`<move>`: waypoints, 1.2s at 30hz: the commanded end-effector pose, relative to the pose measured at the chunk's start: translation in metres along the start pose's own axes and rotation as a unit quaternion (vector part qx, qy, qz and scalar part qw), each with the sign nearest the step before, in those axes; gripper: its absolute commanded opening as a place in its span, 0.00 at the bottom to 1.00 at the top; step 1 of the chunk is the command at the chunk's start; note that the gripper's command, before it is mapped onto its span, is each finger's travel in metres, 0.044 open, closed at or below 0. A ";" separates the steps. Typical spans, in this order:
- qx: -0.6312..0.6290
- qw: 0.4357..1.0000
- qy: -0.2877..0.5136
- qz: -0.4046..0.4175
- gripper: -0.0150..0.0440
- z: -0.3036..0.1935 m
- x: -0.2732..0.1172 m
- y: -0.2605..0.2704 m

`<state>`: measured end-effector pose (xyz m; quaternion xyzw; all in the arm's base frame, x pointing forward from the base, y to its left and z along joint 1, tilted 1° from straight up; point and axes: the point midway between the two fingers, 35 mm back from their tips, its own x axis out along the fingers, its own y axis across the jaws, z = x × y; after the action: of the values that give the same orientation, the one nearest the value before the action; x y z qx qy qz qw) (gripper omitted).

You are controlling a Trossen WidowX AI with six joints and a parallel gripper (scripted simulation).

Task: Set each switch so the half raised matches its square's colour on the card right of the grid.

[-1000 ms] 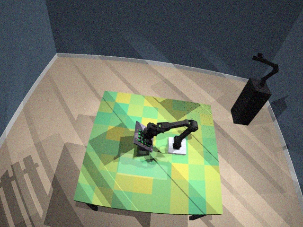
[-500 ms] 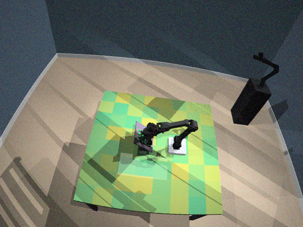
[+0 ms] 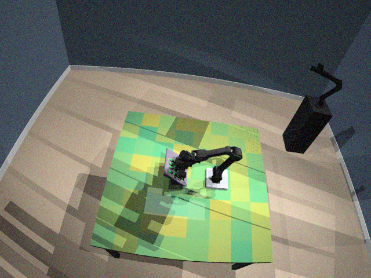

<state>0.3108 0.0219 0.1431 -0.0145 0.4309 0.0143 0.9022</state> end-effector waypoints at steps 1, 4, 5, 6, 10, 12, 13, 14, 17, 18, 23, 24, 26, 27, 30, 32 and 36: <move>0.000 1.000 -0.001 0.000 0.25 0.000 0.001 0.000; 0.000 1.000 -0.001 0.000 0.25 0.000 0.001 0.000; 0.000 1.000 -0.001 0.000 0.25 0.000 0.001 0.000; 0.000 1.000 -0.001 0.000 0.25 0.000 0.002 0.000; 0.000 1.000 -0.001 0.000 0.25 0.000 0.002 0.000; 0.000 1.000 -0.001 0.000 0.25 0.000 0.002 0.000; 0.000 1.000 -0.001 0.000 0.25 0.000 0.003 0.000; 0.000 1.000 -0.001 0.000 0.25 0.000 0.003 0.000; 0.000 1.000 -0.001 0.000 0.25 0.000 0.003 0.000; 0.000 1.000 -0.001 0.000 0.25 0.000 0.003 0.000; 0.000 1.000 -0.001 0.000 0.25 0.000 0.004 0.000; 0.000 1.000 -0.001 0.000 0.25 0.000 0.004 0.000; 0.000 1.000 -0.002 0.000 0.25 0.001 -0.005 0.000; 0.000 1.000 -0.004 0.000 0.25 0.001 -0.015 0.000; 0.000 1.000 -0.010 0.000 0.25 -0.001 -0.052 0.000; 0.001 1.000 -0.012 0.000 0.25 -0.003 -0.061 0.000; 0.000 1.000 -0.011 0.000 0.25 -0.002 -0.060 -0.005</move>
<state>0.2744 0.0203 0.1898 -0.0134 0.4138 0.0152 0.9101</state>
